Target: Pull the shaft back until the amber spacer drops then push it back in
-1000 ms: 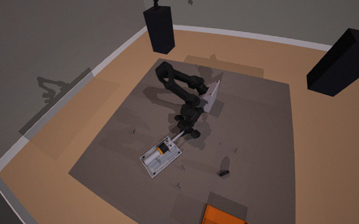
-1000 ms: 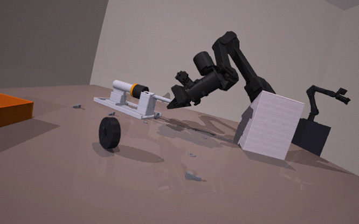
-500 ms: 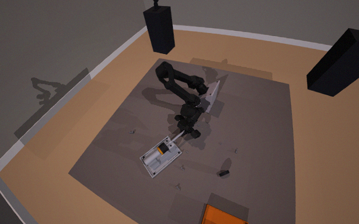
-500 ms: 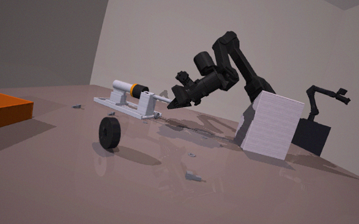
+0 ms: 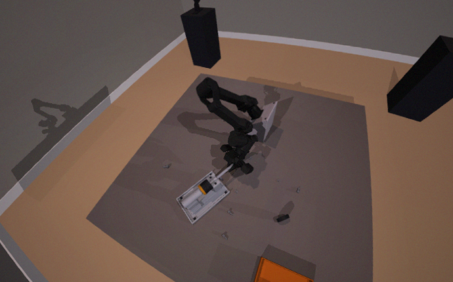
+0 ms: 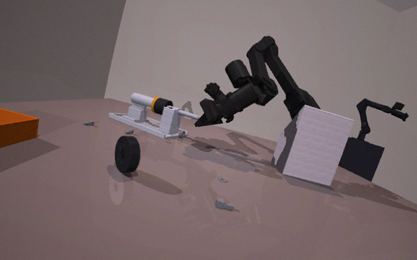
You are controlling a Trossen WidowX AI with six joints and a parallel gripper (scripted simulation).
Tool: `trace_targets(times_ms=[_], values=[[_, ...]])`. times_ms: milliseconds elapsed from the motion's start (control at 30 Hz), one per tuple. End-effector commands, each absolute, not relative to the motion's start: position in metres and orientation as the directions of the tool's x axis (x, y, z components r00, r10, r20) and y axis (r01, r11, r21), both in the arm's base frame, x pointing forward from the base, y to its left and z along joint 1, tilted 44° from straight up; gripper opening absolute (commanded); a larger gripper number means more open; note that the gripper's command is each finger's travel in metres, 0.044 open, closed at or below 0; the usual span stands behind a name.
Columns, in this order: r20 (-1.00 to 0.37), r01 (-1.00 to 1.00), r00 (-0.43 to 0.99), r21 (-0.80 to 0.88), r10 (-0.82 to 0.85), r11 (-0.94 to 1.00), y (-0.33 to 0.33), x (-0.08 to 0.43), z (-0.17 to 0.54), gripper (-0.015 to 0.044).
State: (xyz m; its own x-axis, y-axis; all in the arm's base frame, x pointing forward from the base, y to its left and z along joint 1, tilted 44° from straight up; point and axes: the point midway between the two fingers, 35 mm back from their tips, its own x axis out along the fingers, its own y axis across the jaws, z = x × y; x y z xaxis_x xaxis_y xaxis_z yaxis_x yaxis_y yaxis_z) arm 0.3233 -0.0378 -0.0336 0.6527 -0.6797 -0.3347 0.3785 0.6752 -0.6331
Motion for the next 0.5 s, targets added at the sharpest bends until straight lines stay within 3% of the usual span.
trace_targets(times_ms=[0,467], values=[[-0.332,0.382,0.652,-0.633,-0.682,0.673,-0.0374,0.3222,-0.0334,0.0000],[-0.332,0.382,0.652,-0.633,-0.682,0.673,-0.0370,0.3211,-0.0338,0.0000]])
